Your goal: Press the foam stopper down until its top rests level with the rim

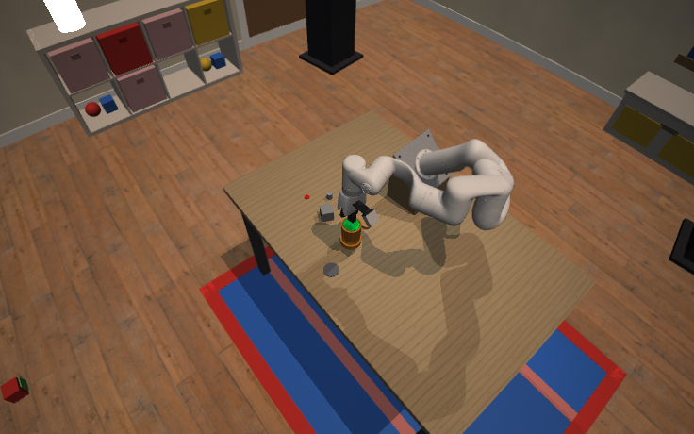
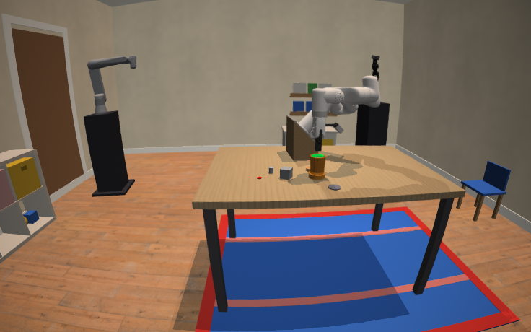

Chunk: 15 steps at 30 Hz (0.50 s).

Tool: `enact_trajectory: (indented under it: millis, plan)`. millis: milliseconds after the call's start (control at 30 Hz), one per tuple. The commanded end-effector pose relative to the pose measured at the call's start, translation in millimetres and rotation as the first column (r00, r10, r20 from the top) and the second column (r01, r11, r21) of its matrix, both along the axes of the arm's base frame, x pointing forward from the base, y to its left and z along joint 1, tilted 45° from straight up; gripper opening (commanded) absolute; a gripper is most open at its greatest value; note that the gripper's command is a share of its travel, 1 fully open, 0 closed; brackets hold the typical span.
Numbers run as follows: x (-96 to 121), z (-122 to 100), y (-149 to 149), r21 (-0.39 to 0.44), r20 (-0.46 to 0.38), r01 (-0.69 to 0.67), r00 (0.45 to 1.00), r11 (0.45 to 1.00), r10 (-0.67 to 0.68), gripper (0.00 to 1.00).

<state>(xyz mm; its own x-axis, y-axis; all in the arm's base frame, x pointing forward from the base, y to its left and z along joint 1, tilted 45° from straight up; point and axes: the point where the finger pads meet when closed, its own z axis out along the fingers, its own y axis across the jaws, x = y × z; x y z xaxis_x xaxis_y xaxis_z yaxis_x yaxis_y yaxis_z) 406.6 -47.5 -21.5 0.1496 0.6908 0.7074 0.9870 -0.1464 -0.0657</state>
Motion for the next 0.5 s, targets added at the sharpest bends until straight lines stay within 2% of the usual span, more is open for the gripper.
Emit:
enact_trajectory:
  millis: [0,467]
  plan:
    - [0.3,7.1,-7.7,-0.002,0.003,0.002,1.0,1.0,-0.002,0.0]
    - [-0.5,15.4,-16.0,-0.002,0.003,0.002,1.0,1.0,-0.002,0.0]
